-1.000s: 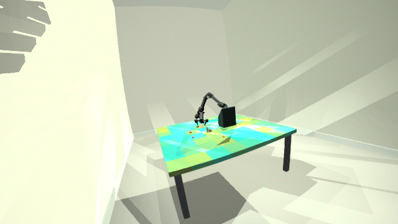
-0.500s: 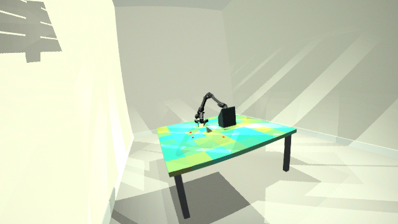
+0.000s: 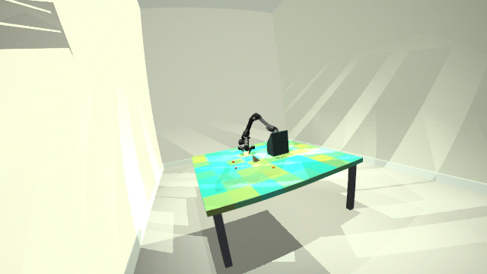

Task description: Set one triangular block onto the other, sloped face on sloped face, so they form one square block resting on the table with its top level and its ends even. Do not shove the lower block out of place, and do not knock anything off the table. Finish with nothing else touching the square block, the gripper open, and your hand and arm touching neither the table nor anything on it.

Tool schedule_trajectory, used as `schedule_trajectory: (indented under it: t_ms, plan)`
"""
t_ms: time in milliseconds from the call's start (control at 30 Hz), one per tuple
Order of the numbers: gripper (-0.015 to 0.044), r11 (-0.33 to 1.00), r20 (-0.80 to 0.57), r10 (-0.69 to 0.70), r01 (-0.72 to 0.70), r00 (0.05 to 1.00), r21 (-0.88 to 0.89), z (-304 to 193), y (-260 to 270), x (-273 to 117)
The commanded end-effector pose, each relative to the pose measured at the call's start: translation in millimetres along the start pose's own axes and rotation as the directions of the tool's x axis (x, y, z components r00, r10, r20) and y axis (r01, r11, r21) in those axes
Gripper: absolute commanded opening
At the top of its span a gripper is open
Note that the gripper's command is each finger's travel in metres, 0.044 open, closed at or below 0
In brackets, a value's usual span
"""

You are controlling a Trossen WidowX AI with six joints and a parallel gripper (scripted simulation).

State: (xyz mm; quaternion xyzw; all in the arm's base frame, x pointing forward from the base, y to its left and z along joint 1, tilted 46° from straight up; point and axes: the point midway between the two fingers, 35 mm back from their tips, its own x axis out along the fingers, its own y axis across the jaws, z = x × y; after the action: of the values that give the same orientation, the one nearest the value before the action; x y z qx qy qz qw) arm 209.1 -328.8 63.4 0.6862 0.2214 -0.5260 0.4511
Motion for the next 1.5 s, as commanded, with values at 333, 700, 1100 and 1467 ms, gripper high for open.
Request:
schedule_trajectory:
  t_ms: [333,700,1100,1467]
  plan:
    - [0.0000,1.000,-0.002,-0.001,0.001,1.000,0.002,-44.7,4.0,-43.9]
    - [0.0000,1.000,-0.004,0.000,0.000,1.000,0.002,-69.8,0.8,-68.9]
    - [0.0000,0.979,0.065,-0.024,0.037,0.998,-0.202,-70.6,2.1,-62.7]
    - [0.0000,0.844,0.194,-0.072,0.163,0.978,-0.511,-72.9,-1.1,-54.9]
